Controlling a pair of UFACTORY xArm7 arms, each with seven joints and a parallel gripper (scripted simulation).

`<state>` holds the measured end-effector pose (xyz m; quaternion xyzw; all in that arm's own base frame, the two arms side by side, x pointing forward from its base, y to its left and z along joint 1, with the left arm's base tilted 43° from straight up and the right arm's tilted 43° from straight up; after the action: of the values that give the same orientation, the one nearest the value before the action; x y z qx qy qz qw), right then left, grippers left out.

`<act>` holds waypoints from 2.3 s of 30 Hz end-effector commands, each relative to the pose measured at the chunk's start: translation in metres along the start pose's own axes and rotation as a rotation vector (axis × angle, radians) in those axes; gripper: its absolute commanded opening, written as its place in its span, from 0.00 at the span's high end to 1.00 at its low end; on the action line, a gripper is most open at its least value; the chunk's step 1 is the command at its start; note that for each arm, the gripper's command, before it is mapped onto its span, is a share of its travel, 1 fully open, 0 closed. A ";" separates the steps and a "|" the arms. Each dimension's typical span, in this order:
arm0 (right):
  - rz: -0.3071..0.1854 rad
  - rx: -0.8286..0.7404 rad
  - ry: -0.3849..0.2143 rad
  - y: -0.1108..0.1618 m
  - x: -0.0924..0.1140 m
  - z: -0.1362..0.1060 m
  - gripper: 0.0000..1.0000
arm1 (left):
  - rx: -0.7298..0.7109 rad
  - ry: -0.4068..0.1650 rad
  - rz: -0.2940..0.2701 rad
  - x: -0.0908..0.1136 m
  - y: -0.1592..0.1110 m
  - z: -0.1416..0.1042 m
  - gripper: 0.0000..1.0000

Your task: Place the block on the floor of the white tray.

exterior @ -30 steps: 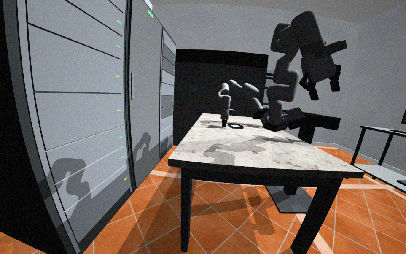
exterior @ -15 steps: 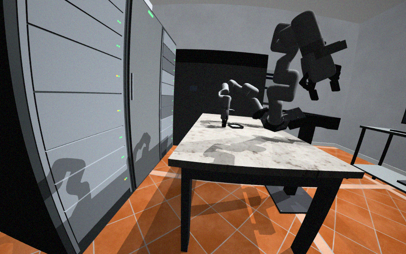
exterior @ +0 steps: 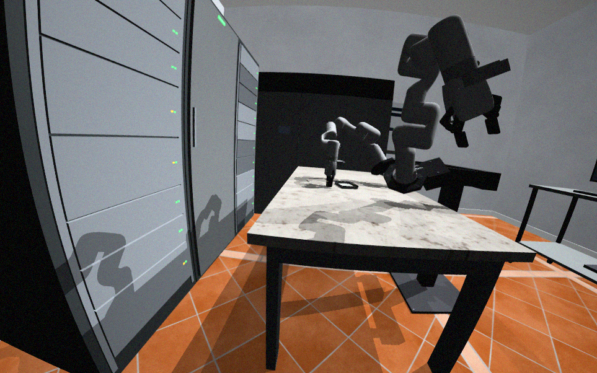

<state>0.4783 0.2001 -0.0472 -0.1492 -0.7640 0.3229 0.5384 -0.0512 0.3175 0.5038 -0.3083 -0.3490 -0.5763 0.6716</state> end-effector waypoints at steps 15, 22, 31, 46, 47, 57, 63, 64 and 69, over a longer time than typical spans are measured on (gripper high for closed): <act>-0.003 0.000 -0.003 0.001 0.014 -0.001 1.00 | 0.002 0.003 -0.001 0.001 -0.001 0.001 0.00; -0.003 0.000 -0.003 0.001 0.035 -0.001 1.00 | 0.002 0.003 -0.001 0.001 -0.001 0.001 0.00; -0.003 0.000 -0.003 0.001 0.055 -0.001 1.00 | 0.002 0.003 -0.001 0.001 -0.001 0.001 0.00; -0.003 0.000 -0.003 0.001 0.063 -0.001 1.00 | 0.002 0.003 -0.001 0.001 -0.001 0.001 0.00; -0.003 0.000 -0.003 0.001 0.063 -0.001 1.00 | 0.002 0.003 -0.001 0.001 -0.001 0.001 0.00; -0.003 0.000 -0.003 0.000 0.063 0.005 1.00 | 0.002 0.003 -0.001 0.001 -0.001 0.001 0.00; -0.003 0.000 -0.001 -0.015 0.063 0.077 1.00 | 0.002 0.003 -0.001 0.001 -0.001 0.001 0.00; -0.003 0.000 -0.001 -0.019 0.062 0.096 1.00 | 0.002 0.003 -0.001 0.001 -0.001 0.001 0.00; -0.002 0.000 -0.001 -0.029 0.062 0.139 1.00 | 0.002 0.003 -0.001 0.001 -0.001 0.001 0.00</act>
<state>0.3770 0.1896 -0.0147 -0.1571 -0.7559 0.3273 0.5448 -0.0512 0.3175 0.5038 -0.3083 -0.3490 -0.5763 0.6716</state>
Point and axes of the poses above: on each arm, the point where the finger pads meet when closed, its own x axis back along the fingers, its own y axis across the jaws, z = x × y, the point moved 3 cm from there along x, back along the fingers, and after that the axes turned 1 degree about -x, right-handed, at the moved point
